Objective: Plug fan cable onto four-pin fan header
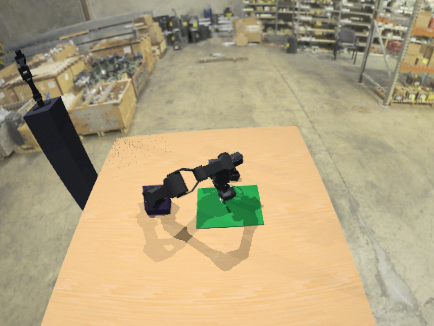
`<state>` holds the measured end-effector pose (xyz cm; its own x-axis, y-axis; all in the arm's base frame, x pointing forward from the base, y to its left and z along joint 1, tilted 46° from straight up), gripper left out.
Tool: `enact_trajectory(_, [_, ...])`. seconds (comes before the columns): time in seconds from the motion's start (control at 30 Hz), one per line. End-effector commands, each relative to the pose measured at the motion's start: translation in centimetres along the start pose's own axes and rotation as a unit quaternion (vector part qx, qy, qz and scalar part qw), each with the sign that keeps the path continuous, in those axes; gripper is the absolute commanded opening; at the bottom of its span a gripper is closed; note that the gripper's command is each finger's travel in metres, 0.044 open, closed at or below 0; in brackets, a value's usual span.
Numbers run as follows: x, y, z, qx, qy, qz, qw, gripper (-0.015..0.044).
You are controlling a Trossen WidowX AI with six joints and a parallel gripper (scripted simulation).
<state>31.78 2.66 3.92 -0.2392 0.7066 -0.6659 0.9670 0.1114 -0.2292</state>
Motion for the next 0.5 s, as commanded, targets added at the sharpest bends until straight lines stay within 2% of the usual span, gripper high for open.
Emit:
enact_trajectory(0.0, [-0.08, 0.02, 0.09, 0.001, -0.003, -0.001, 1.0, 0.0])
enact_trajectory(0.47, [-0.09, 0.04, 0.63, 0.001, -0.003, -0.001, 1.0, 0.0])
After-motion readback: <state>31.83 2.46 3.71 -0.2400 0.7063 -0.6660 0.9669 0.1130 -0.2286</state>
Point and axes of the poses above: the point midway between the two fingers, 35 mm back from their tips, its own z axis out along the fingers, its own x axis across the jaws, y = z × x, the point moved 9 cm from there along -z, back along the fingers
